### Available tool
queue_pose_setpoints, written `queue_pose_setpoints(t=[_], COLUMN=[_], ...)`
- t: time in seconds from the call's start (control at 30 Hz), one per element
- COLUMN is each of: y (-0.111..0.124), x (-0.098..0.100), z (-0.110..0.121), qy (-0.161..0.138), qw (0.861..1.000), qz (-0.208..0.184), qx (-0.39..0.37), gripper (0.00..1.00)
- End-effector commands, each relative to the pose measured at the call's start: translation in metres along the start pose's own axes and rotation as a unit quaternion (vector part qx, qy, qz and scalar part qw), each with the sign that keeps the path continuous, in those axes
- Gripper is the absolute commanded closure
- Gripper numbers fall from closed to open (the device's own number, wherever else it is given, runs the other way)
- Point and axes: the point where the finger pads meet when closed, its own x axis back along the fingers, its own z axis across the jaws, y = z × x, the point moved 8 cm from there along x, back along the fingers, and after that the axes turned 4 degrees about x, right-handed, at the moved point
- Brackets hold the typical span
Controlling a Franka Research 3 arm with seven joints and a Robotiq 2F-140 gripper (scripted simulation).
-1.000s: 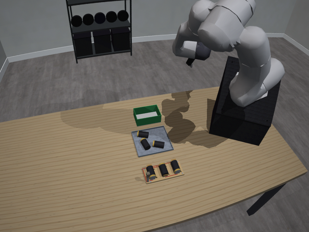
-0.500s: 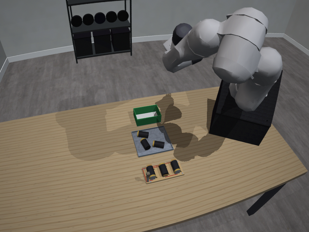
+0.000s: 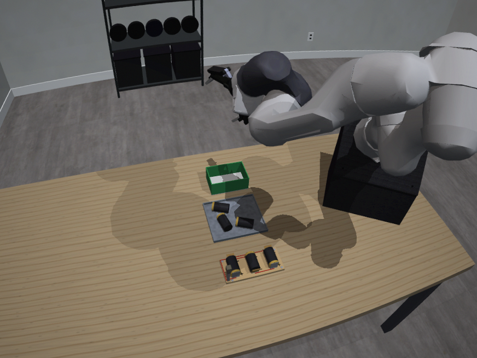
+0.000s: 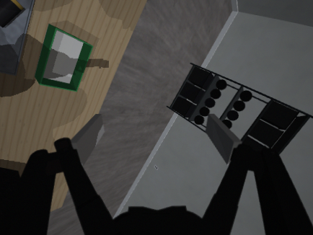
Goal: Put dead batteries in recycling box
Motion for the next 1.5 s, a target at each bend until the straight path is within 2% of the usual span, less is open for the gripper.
queue_pose_setpoints(t=[0.0,0.17,0.23,0.27,0.4,0.47,0.53,0.67,0.73,0.8,0.83,0.87,0.93,0.97,1.47], y=[-0.039,-0.110,-0.110,-0.130,-0.147,-0.163,-0.177,-0.193,-0.195,-0.195,-0.194,-0.195,-0.198,-0.201,-0.201], x=[-0.001,0.064,0.072,0.094,0.101,0.103,0.101,0.094,0.089,0.089,0.083,0.082,0.078,0.077,0.077], z=[-0.038,-0.032,-0.018,-0.019,-0.023,-0.039,-0.065,-0.134,-0.176,-0.176,-0.236,-0.250,-0.297,-0.313,-0.313], qy=[-0.093,-0.138,-0.138,-0.147,-0.182,-0.196,-0.209,-0.226,-0.230,-0.230,-0.232,-0.233,-0.234,-0.234,-0.234], qw=[0.976,0.927,0.927,0.916,0.871,0.851,0.834,0.810,0.803,0.803,0.801,0.799,0.798,0.797,0.797], qz=[0.099,0.192,0.192,0.209,0.264,0.285,0.302,0.324,0.330,0.330,0.332,0.333,0.334,0.335,0.335], qx=[0.172,0.291,0.291,0.310,0.372,0.395,0.412,0.434,0.440,0.440,0.442,0.443,0.444,0.444,0.444], gripper=[0.00,0.00,0.00,0.00,0.00,0.00,0.00,0.00,0.00,0.00,0.00,0.00,0.00,0.00,0.00])
